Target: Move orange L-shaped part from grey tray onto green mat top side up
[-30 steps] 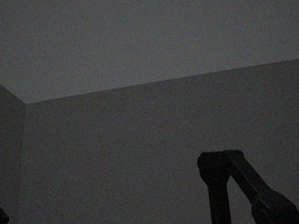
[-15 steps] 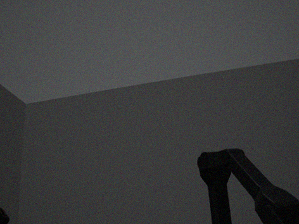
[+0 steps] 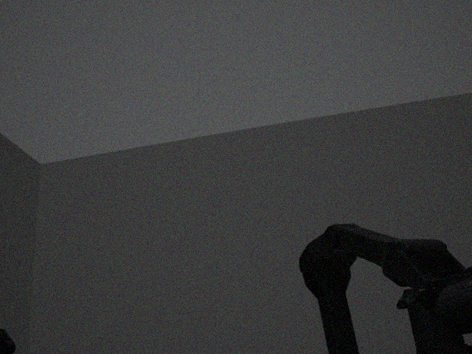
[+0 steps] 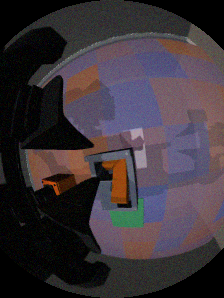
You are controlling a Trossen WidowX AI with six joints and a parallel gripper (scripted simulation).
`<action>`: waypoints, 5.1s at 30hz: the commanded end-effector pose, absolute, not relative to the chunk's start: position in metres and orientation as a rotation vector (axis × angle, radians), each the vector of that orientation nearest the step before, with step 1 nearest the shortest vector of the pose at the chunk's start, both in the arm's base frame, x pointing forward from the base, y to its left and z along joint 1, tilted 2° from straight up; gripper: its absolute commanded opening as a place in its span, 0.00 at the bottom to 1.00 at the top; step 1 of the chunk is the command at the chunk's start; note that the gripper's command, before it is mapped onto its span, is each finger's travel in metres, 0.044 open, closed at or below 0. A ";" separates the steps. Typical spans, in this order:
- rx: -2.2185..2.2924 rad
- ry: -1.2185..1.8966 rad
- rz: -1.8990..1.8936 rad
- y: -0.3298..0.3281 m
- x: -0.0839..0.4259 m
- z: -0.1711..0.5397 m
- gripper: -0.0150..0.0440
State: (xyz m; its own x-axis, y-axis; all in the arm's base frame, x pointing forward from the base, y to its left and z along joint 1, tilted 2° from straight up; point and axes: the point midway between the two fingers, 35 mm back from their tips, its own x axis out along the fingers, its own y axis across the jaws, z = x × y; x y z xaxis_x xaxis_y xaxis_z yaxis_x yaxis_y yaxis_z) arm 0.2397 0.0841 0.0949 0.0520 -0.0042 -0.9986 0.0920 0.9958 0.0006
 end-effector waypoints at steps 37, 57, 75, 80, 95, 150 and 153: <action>0.575 1.447 -0.565 0.051 0.242 0.099 0.73; 1.287 1.118 -1.244 0.005 0.243 0.101 0.73; 1.287 1.118 -1.244 0.004 0.245 0.061 0.73; 1.287 1.118 -1.244 0.004 0.246 0.053 0.73; 1.287 1.118 -1.244 0.004 0.246 0.029 0.73; 1.287 1.118 -1.244 0.004 0.245 0.064 0.25; 1.287 1.118 -1.244 0.004 0.244 0.069 0.25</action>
State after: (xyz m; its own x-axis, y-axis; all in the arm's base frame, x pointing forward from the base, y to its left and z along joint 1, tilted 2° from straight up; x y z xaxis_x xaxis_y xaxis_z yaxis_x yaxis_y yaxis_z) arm 0.2429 0.0023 0.0605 0.0401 -0.0276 -0.9988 0.9951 -0.0894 0.0424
